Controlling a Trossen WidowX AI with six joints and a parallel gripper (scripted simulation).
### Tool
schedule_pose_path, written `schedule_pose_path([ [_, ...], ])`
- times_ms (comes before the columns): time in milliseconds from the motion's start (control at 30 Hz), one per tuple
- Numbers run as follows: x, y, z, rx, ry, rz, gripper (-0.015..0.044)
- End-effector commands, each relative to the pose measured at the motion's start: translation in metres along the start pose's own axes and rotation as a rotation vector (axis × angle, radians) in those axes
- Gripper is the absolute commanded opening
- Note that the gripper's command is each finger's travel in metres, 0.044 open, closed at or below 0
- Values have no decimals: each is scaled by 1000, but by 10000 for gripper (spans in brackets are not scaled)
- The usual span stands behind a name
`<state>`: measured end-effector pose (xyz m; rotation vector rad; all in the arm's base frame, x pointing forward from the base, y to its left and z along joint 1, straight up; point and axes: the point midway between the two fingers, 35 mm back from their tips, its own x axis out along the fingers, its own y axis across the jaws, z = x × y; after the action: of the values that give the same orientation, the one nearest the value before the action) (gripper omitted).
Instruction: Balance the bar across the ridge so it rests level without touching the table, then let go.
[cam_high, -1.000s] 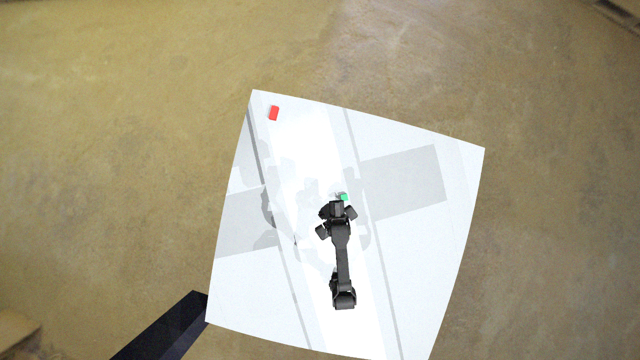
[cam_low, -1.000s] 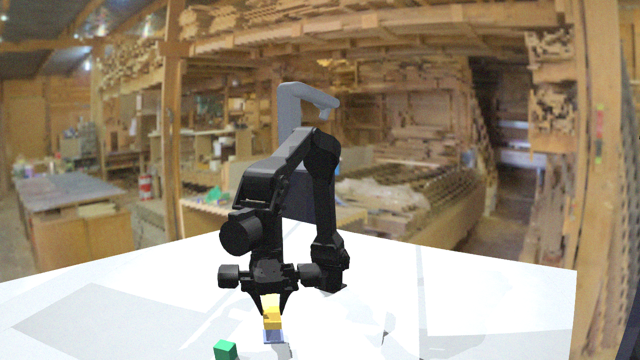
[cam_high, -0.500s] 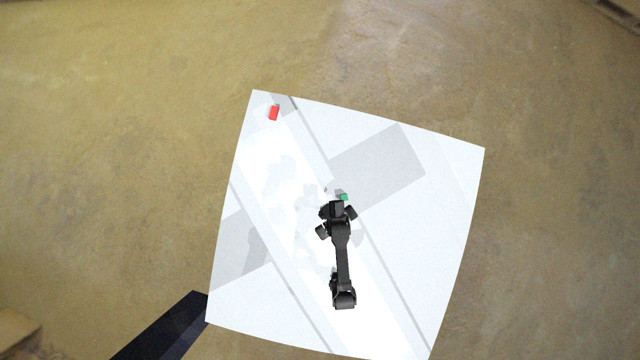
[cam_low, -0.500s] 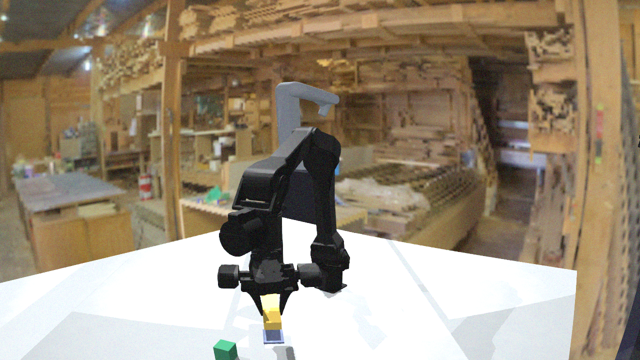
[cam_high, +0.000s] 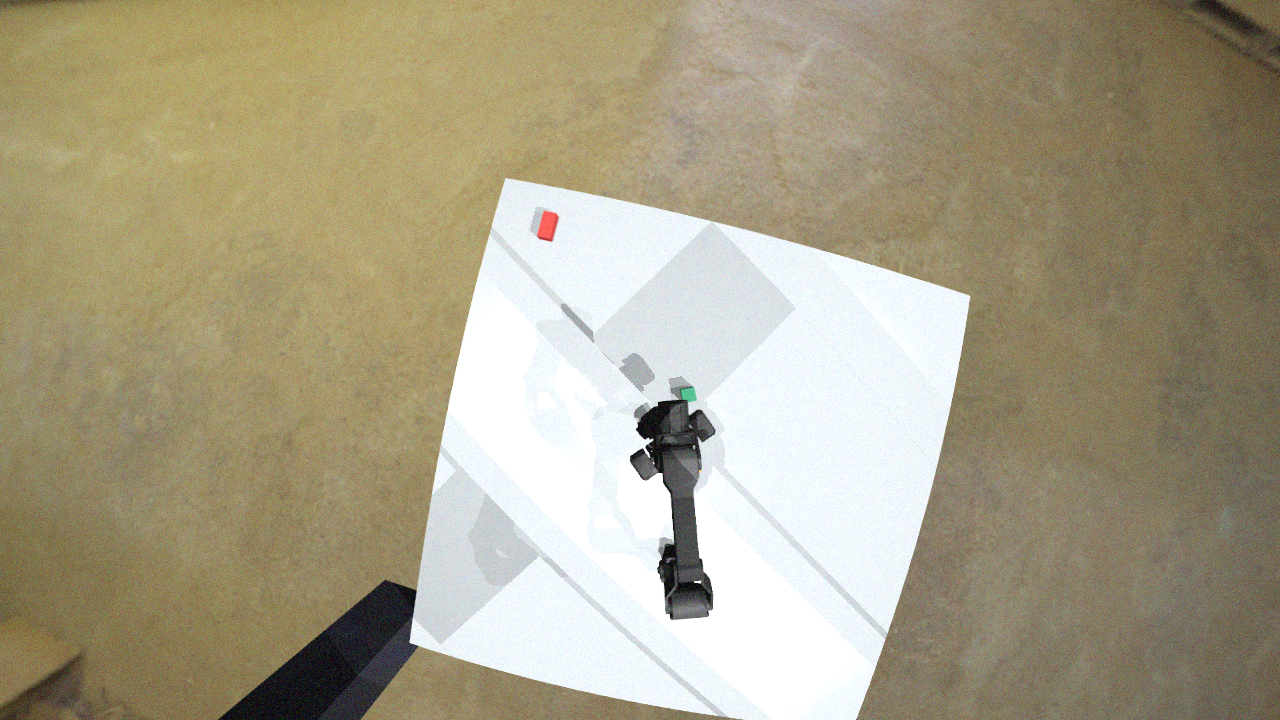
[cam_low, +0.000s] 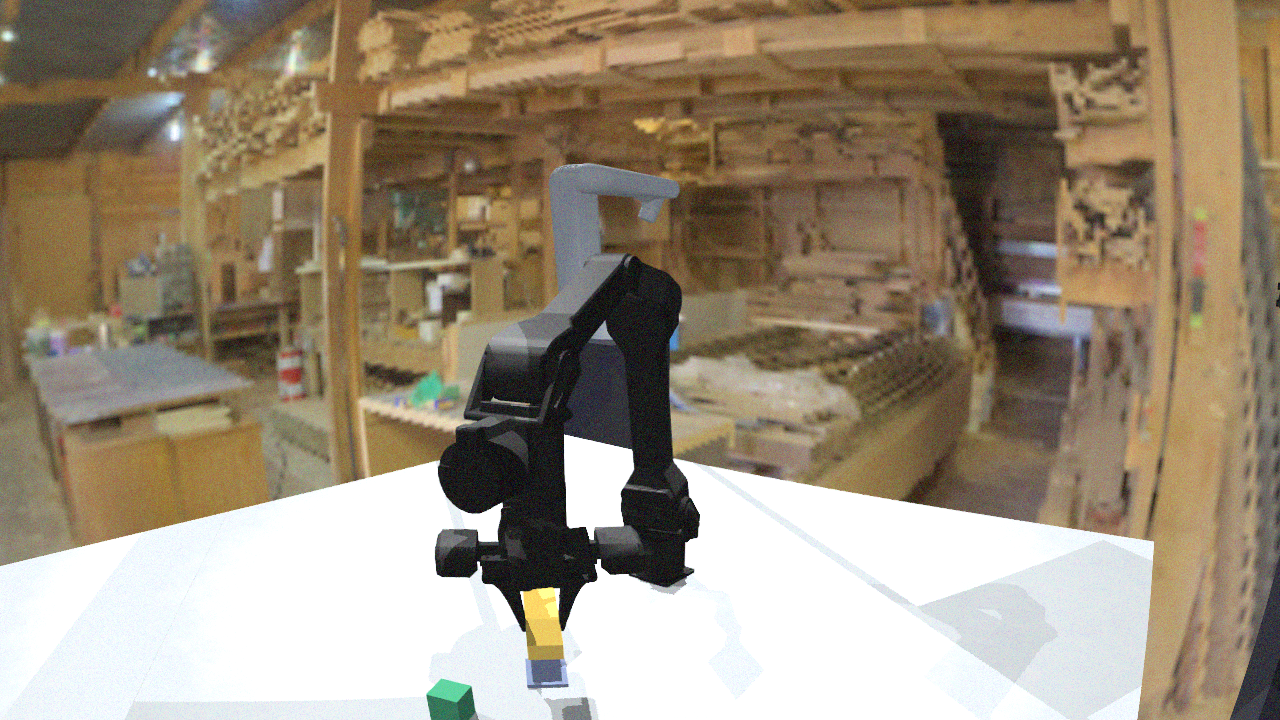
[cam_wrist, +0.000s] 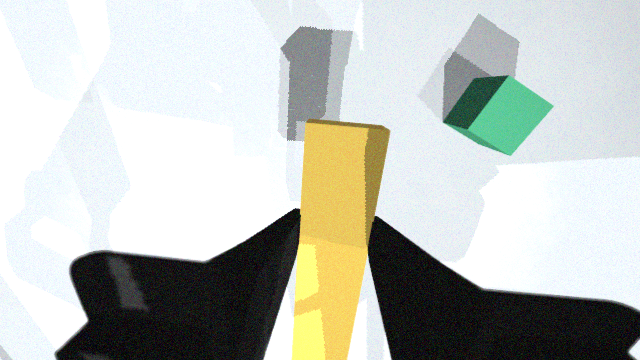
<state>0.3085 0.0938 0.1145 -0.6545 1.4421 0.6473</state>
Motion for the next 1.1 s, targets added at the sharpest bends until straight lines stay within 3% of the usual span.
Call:
schedule_pose_path([
  [0, 0, 0, 0, 3, 0, 1, 0],
  [1067, -1, 0, 0, 3, 0, 1, 0],
])
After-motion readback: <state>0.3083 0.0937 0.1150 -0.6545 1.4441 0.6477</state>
